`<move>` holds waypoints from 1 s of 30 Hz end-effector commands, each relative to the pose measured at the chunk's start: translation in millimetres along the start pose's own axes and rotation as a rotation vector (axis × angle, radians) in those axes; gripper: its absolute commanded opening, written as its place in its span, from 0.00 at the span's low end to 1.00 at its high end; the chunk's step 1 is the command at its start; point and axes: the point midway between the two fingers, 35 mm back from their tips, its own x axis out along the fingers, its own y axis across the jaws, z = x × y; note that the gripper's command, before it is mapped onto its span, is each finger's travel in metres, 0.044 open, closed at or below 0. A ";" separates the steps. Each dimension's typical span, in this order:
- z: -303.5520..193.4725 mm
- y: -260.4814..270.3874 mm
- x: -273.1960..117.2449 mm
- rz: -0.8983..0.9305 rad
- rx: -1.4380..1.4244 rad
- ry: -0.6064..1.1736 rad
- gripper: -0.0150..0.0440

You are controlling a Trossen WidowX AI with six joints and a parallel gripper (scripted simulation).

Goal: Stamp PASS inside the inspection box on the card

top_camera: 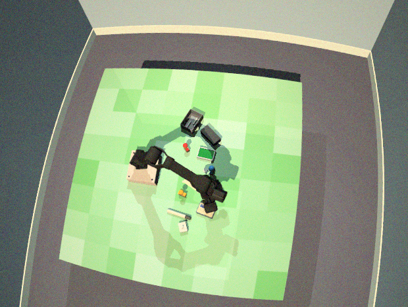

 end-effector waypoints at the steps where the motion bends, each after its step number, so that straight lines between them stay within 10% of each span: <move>1: -2.2 1.7 12.0 0.008 -0.004 0.011 0.25; 10: -2.4 1.9 14.3 0.008 -0.004 0.011 0.25; 19: -1.5 1.5 10.7 0.005 0.000 0.005 0.65; 23: -1.1 1.1 8.1 0.005 0.000 0.005 0.69; 30: 0.2 -1.1 -92.6 0.007 -0.003 0.010 0.69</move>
